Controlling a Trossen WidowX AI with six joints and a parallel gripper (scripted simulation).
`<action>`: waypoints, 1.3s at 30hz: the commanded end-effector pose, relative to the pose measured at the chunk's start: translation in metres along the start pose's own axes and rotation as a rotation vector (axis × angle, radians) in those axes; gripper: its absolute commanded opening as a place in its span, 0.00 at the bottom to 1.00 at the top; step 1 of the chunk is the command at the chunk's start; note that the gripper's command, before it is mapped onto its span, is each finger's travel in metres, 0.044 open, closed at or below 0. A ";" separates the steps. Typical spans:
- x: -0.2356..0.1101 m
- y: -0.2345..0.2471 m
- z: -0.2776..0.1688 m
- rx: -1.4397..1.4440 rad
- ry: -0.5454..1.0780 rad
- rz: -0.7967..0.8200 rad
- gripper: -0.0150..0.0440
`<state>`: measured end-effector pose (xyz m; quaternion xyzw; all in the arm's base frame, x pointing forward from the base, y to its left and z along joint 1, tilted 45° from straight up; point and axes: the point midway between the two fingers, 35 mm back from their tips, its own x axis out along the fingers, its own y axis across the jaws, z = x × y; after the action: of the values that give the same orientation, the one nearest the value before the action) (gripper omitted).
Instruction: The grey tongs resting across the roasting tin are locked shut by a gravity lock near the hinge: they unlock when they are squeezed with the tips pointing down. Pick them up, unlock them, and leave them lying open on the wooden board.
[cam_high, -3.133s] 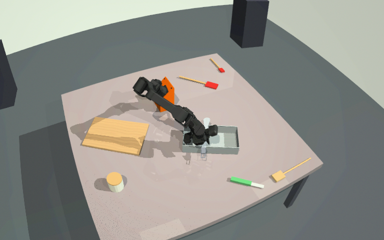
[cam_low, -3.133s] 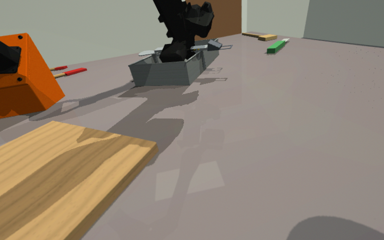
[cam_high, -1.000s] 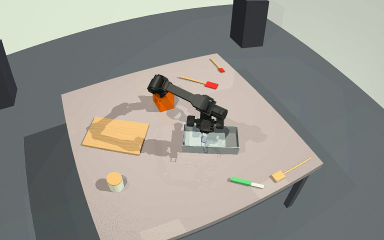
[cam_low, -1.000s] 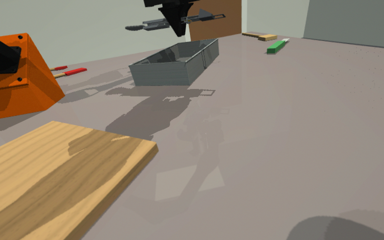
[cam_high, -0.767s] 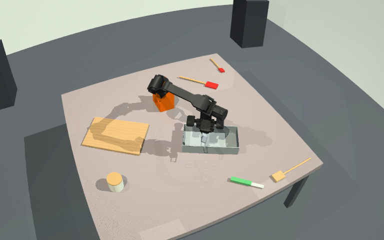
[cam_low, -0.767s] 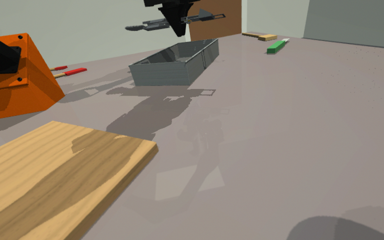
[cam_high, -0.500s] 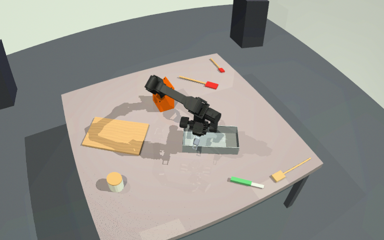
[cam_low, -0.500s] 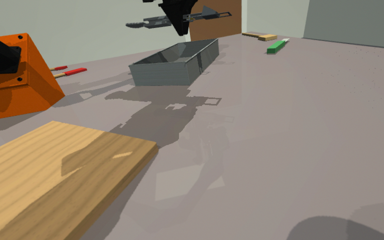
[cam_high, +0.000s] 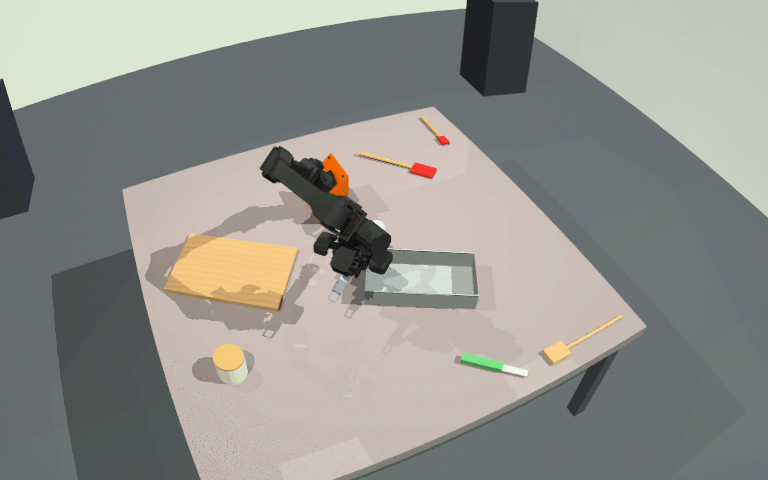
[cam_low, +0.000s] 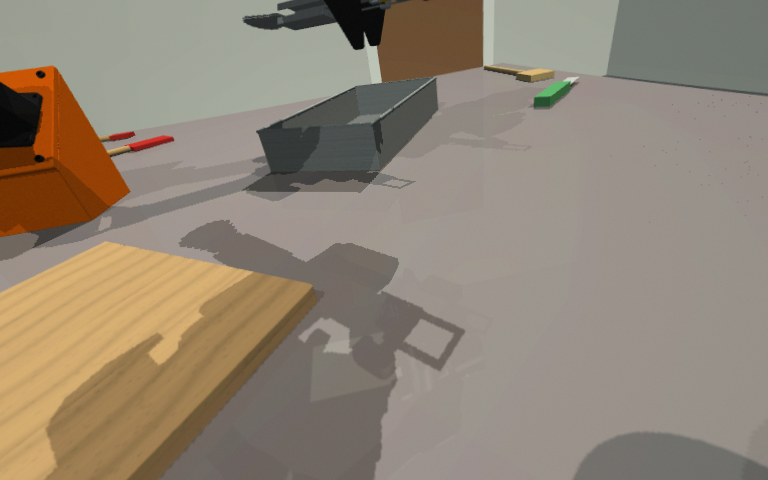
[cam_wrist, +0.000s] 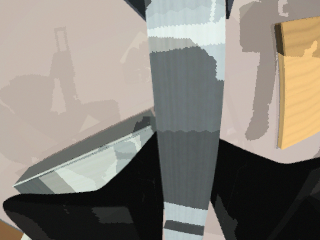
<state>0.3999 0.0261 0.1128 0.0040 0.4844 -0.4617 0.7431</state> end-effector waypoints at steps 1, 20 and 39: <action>-0.010 -0.024 0.016 0.059 -0.010 0.007 0.00; -0.028 -0.117 0.058 0.253 -0.022 -0.004 0.00; -0.016 -0.232 0.081 0.479 0.032 0.019 0.00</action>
<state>0.3083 -0.1246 0.2598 0.1783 0.3816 -0.5560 0.7166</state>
